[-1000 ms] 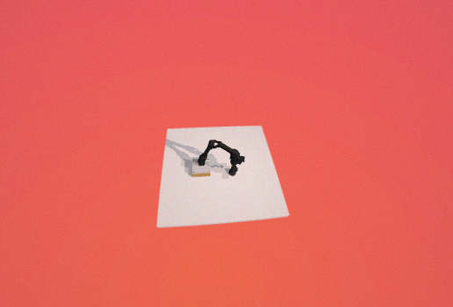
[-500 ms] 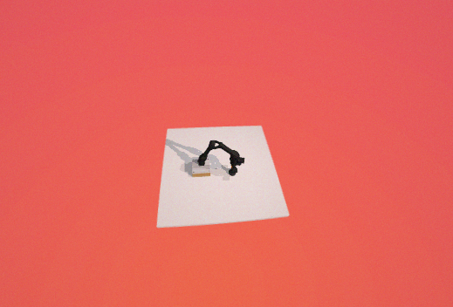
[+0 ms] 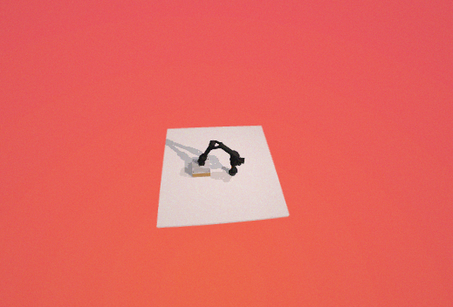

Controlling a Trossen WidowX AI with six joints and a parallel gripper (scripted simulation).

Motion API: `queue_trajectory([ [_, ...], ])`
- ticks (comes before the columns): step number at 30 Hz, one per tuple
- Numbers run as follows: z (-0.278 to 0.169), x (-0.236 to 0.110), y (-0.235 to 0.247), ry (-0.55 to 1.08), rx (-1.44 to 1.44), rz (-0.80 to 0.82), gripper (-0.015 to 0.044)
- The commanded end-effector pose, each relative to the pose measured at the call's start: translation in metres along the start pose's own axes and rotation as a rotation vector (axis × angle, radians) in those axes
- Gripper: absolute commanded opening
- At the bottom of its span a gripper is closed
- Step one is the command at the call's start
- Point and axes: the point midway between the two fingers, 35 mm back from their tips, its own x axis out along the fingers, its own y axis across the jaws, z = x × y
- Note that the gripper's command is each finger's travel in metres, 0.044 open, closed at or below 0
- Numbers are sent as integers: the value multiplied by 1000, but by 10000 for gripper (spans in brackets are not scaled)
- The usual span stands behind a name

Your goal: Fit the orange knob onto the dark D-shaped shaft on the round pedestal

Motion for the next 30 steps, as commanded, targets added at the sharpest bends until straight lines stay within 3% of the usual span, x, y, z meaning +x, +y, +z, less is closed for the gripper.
queue_trajectory([
  [1,1,0,0,-2,-2,-3,0],
  [21,1,-5,0,-2,-2,-3,0],
  [30,0,-3,0,-1,-212,-4,0],
])
